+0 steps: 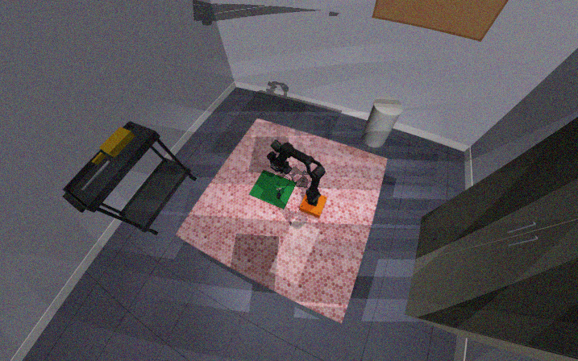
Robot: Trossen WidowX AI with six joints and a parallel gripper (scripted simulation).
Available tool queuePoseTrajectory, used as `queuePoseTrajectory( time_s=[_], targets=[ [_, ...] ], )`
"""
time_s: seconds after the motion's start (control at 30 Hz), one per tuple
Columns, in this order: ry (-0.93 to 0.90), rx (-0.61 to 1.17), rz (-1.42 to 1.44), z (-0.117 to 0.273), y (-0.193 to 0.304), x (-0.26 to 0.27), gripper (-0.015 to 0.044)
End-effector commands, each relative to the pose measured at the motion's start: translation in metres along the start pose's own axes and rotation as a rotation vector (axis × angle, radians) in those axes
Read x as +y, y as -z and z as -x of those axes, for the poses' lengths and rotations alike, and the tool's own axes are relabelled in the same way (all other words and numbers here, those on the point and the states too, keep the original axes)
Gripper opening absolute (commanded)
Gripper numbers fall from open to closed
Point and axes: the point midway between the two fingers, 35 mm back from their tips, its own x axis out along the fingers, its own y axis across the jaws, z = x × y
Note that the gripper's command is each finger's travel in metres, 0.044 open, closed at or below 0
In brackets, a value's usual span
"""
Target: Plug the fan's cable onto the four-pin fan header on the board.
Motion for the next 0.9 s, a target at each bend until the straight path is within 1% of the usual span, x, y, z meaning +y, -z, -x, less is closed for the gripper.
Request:
queuePoseTrajectory(
  time_s=[0.0, 0.27, 0.5, 0.6, 0.77, 0.87],
  targets=[
    [-0.141, 0.045, 0.098, -0.017, -0.043, 0.027, 0.044],
    [-0.339, 0.189, 0.344, -0.03, -0.107, 0.086, 0.044],
    [-0.351, 0.204, 0.367, -0.032, -0.111, 0.092, 0.044],
    [-0.351, 0.204, 0.367, -0.051, -0.107, 0.095, 0.044],
    [-0.351, 0.204, 0.367, -0.107, -0.091, 0.114, 0.044],
    [-0.351, 0.204, 0.367, -0.122, -0.085, 0.121, 0.044]
  ],
)
